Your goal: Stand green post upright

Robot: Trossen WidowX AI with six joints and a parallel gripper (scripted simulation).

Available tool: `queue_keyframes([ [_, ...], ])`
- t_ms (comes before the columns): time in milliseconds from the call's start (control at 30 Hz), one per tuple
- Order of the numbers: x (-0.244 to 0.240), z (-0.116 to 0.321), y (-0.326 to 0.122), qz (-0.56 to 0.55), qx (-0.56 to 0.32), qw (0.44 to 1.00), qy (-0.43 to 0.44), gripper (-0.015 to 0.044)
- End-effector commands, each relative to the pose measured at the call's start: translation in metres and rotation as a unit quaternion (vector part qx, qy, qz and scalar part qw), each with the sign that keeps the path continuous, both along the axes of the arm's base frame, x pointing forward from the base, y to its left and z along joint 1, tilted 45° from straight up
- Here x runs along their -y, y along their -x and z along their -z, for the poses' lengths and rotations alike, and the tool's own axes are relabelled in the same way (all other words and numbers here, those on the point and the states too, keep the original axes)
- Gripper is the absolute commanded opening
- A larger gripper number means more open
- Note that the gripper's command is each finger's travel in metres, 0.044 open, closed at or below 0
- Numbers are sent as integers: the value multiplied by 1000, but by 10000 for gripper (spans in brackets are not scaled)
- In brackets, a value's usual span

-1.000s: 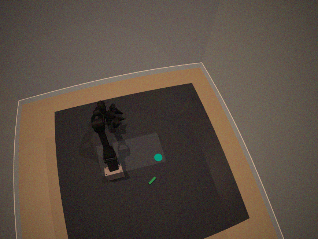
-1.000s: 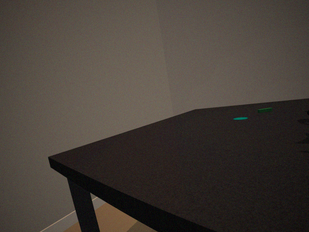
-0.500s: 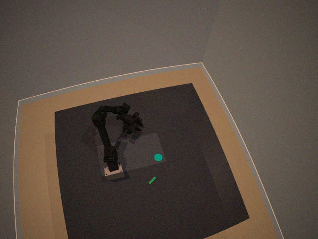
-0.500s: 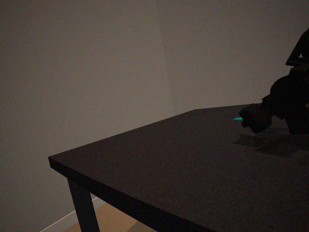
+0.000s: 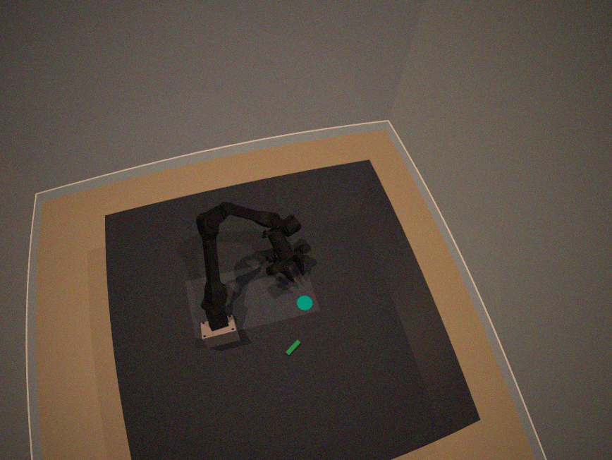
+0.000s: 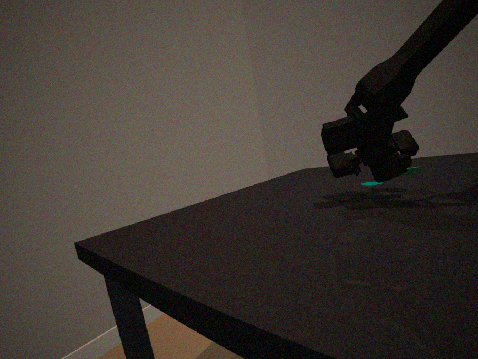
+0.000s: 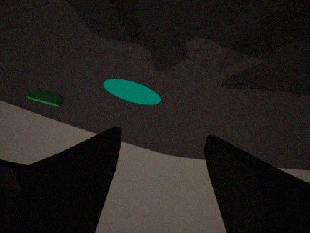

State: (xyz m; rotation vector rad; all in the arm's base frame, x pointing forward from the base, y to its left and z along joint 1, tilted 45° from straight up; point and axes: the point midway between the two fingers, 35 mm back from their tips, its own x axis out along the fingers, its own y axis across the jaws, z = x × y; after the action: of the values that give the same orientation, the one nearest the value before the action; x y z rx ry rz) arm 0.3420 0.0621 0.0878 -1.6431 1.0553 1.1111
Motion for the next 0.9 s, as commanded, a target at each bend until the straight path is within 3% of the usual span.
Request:
queue_keyframes([
  [0,36,19,0,71,-50,996,-36,233],
  [433,141,78,33,309,-186,911,-198,233],
  [867,221,114,90,527,-233,714,-398,233],
])
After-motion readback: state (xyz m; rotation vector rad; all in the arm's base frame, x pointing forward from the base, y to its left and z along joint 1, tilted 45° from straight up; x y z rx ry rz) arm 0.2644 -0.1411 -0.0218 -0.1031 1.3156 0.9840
